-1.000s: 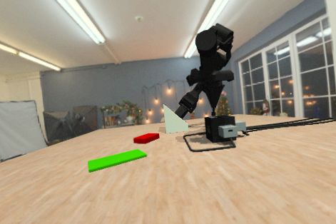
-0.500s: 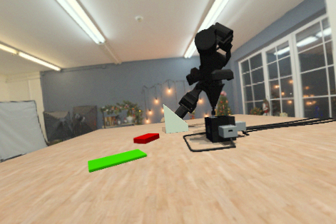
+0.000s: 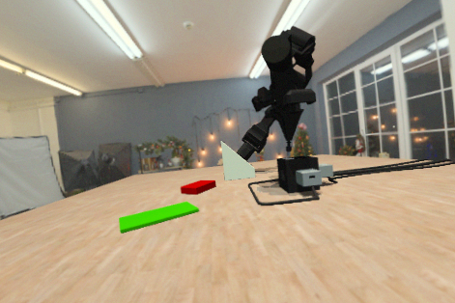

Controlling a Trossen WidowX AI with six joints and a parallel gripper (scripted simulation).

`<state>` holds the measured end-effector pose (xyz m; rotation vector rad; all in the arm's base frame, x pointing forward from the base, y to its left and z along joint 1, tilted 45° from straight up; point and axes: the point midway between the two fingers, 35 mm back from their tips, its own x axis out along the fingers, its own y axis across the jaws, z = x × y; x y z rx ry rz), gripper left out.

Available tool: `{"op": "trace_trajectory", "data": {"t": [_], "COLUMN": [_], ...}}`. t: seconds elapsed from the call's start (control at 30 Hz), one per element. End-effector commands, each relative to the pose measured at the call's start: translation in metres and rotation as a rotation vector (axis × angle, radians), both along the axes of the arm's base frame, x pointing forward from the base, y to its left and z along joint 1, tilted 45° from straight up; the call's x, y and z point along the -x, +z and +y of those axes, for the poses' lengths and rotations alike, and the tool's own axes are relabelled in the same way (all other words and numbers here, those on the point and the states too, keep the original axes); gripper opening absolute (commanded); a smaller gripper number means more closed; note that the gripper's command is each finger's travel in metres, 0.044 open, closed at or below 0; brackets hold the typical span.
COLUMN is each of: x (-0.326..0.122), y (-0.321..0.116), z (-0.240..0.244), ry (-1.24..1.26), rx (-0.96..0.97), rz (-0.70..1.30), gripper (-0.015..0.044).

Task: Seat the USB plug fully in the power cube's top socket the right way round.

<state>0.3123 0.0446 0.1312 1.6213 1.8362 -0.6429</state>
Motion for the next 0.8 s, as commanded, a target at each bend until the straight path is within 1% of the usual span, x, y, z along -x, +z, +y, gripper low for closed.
{"op": "trace_trajectory", "data": {"t": [0.0,0.77], "x": [-0.0014,-0.0017], "y": [0.0025,0.0107], "z": [-0.0029,-0.0109], "ry": [0.003,0.012], "rx": [0.003,0.001], "rz": [-0.007,-0.014], "gripper": [0.0,0.0]}}
